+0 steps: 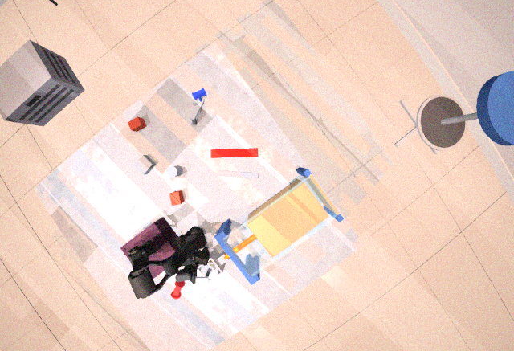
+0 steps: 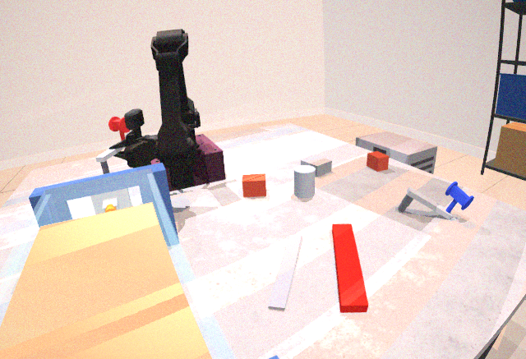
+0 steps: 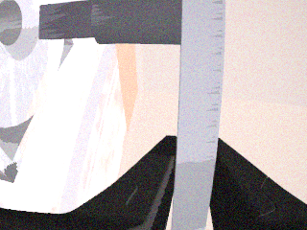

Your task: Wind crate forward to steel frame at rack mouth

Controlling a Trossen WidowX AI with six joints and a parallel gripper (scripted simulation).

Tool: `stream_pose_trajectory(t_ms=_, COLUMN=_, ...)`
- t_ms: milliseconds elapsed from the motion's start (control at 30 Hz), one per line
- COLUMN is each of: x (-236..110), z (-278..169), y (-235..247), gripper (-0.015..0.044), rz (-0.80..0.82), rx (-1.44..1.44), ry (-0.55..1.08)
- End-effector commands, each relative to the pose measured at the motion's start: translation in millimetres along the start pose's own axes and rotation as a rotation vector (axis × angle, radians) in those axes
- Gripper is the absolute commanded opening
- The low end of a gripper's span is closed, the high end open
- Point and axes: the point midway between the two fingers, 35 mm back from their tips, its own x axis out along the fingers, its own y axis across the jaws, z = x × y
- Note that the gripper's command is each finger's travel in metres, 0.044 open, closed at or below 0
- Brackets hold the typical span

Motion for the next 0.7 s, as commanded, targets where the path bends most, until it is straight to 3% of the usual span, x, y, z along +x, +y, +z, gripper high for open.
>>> stream_pose_trajectory(t_ms=0, x=0.1, z=0.1, y=1.9, gripper=0.0, rz=-0.002, rx=0.0, ry=0.0)
stream_pose_trajectory(t_ms=667, x=0.0, z=0.3, y=7.1, gripper=0.0, rz=-0.005, rx=0.0, ry=0.001)
